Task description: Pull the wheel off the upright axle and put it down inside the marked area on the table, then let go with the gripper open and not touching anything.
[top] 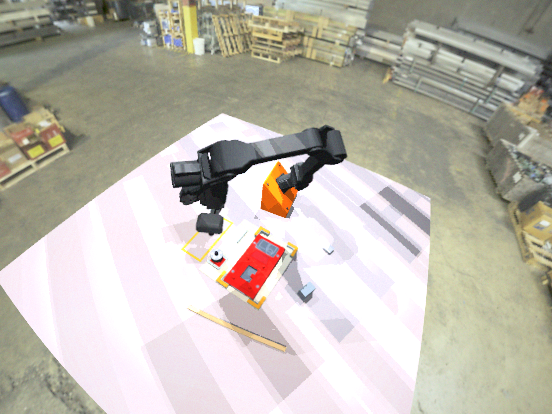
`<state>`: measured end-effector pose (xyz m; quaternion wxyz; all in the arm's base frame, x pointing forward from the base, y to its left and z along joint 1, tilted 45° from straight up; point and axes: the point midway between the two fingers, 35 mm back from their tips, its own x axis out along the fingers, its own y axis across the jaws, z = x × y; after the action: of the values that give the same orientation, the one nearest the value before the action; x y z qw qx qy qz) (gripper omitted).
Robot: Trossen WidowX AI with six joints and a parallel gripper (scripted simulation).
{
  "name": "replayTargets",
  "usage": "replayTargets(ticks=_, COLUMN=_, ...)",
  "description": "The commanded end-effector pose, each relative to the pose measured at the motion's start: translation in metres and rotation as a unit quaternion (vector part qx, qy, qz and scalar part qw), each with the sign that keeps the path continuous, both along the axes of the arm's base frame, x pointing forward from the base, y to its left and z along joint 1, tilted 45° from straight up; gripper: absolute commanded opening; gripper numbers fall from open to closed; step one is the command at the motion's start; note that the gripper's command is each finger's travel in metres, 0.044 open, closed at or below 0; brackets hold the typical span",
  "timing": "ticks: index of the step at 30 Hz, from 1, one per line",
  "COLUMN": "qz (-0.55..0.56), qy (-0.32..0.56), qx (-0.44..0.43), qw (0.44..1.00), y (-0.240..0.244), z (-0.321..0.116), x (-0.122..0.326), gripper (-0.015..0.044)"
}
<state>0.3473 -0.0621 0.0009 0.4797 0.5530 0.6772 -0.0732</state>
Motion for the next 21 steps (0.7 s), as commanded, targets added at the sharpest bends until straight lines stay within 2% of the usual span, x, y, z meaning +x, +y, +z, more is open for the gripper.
replayTargets(ticks=1, qz=-0.124, qy=0.259, qx=-0.006, qw=0.958, y=0.0441, z=-0.0136, x=0.0134, gripper=0.0300)
replayTargets(ticks=21, qz=-0.124, qy=0.259, qx=-0.006, qw=0.958, y=0.0433, z=-0.0161, x=0.0227, gripper=0.0300)
